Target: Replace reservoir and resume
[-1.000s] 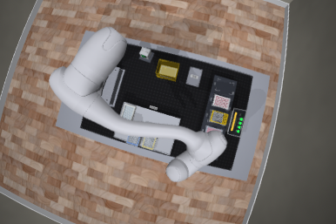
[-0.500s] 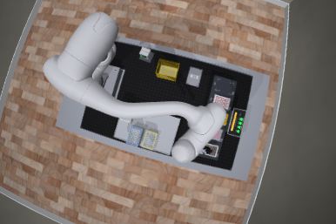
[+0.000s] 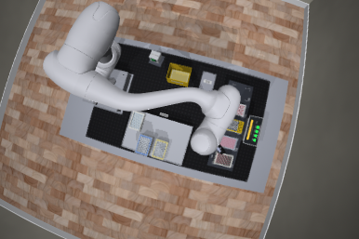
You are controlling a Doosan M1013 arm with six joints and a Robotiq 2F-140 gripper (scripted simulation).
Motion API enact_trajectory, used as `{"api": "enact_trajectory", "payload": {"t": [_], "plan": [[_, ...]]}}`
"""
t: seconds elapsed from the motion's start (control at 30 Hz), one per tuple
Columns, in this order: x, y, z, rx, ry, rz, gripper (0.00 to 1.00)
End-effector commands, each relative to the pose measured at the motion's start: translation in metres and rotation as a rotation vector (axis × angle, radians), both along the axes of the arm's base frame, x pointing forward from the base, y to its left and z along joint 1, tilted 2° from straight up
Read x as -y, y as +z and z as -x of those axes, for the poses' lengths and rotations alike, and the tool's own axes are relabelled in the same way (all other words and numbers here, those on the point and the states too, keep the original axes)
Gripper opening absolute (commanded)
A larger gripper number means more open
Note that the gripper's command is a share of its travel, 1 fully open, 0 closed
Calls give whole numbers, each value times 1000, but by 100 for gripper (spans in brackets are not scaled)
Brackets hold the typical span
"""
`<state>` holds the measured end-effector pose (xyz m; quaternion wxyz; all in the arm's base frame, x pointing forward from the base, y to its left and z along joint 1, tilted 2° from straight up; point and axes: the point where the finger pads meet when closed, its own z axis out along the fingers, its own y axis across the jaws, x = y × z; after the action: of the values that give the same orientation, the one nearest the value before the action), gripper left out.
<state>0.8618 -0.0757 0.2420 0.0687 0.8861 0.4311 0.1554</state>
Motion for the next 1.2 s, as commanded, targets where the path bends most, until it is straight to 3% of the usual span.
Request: {"api": "enact_trajectory", "payload": {"t": [0.0,0.73,1.17], "plan": [[-28,2,9,-20,-2,7,77],[-112,13,40,-129,-341,-43,77],[-112,13,40,-201,-568,-75,77]]}}
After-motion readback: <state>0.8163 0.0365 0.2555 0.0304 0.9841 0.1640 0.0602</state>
